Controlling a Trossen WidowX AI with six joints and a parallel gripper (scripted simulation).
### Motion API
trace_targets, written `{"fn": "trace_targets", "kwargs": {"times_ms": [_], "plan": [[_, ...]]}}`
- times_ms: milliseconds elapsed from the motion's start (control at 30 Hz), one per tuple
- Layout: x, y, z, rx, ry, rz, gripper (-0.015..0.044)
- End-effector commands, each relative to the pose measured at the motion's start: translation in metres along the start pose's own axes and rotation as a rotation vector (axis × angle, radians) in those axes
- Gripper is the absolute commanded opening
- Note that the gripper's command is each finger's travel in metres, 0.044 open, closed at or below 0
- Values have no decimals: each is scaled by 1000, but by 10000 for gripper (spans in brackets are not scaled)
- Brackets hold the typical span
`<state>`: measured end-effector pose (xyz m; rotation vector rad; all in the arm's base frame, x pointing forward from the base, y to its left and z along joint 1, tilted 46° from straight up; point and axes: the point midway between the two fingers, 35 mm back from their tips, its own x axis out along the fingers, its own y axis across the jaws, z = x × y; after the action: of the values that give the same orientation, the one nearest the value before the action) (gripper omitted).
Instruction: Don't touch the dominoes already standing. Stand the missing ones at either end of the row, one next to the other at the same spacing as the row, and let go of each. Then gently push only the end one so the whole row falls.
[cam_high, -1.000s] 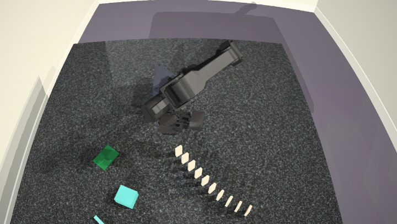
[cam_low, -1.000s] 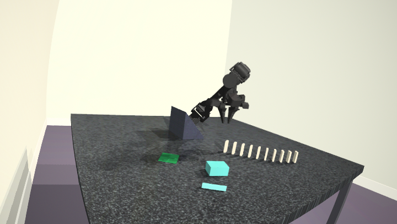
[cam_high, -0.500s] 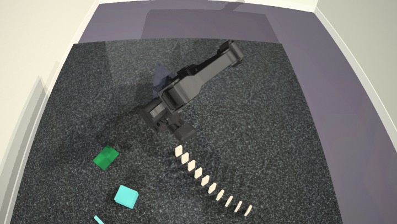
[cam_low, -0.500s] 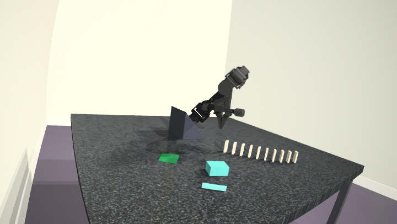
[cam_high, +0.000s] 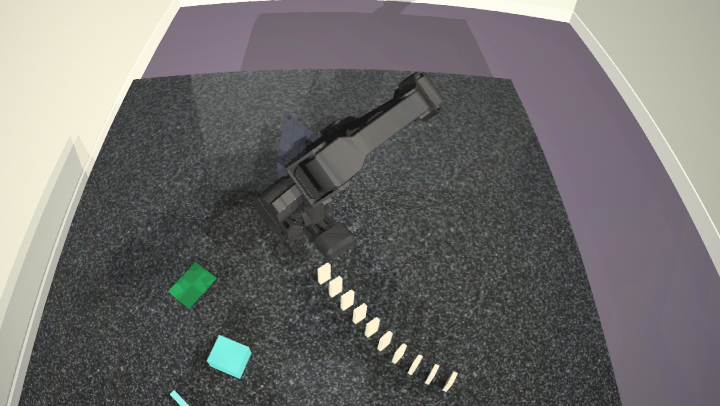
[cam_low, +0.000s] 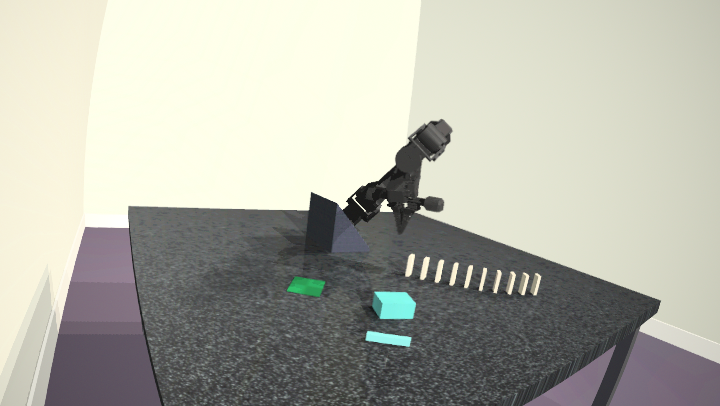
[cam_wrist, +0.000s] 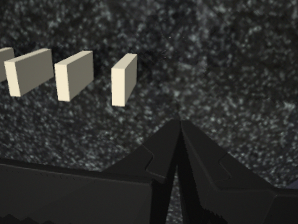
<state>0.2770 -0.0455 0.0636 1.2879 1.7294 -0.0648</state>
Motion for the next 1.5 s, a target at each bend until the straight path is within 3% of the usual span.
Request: {"fn": "trace_targets", "kwargs": {"times_ms": [0, 833, 1067, 1467], "plan": [[0, 0, 0, 4, -2, -3, 0], [0, 0, 0, 4, -2, -3, 0], [78, 1, -1, 3, -1, 0, 0], [80, 11, -1, 3, -1, 0, 0]]}}
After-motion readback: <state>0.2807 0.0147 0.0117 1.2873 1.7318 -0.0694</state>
